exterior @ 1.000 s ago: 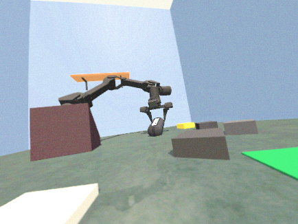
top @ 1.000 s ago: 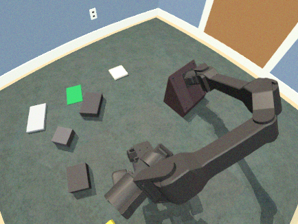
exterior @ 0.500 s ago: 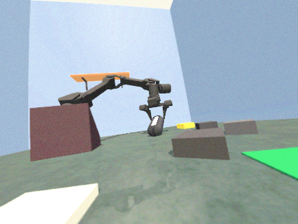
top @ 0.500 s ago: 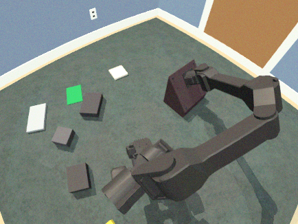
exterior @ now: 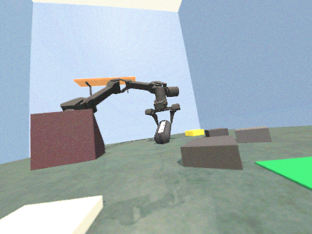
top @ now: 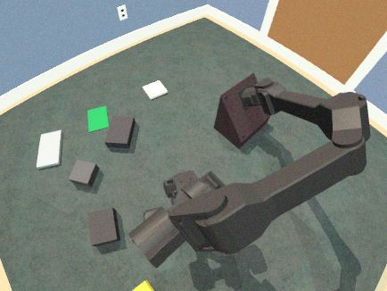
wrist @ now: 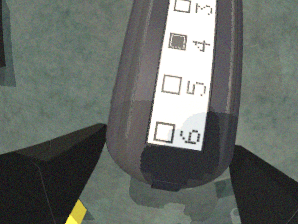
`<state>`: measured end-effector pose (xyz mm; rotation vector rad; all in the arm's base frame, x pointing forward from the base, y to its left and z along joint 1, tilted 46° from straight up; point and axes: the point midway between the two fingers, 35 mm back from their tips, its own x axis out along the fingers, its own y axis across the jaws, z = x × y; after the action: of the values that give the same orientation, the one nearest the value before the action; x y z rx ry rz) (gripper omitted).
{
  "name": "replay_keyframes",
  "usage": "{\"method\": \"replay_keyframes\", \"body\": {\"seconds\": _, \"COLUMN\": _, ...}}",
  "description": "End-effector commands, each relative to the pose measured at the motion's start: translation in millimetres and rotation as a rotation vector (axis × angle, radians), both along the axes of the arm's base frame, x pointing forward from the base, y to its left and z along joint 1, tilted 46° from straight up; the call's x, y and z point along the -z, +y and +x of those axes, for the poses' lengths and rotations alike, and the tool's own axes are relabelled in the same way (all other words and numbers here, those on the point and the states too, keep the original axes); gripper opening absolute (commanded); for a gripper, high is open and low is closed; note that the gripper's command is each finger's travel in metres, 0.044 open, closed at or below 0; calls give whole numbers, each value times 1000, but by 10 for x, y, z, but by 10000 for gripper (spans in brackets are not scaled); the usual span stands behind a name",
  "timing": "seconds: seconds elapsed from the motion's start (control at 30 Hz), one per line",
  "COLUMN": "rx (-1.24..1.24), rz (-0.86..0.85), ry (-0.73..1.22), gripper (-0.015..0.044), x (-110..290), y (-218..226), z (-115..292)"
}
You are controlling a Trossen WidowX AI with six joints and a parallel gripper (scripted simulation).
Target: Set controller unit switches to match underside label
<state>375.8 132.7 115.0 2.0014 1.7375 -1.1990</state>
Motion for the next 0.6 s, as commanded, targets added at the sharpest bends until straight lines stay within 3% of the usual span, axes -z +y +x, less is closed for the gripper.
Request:
{"method": "replay_keyframes", "body": {"seconds": 0.0, "rx": 10, "rz": -5, "ry": 0, "gripper": 335, "x": 1, "y": -82, "z": 1}}
{"method": "replay_keyframes", "body": {"seconds": 0.57, "rx": 10, "rz": -6, "ry": 0, "gripper": 335, "x": 4, "y": -220, "z": -41}}
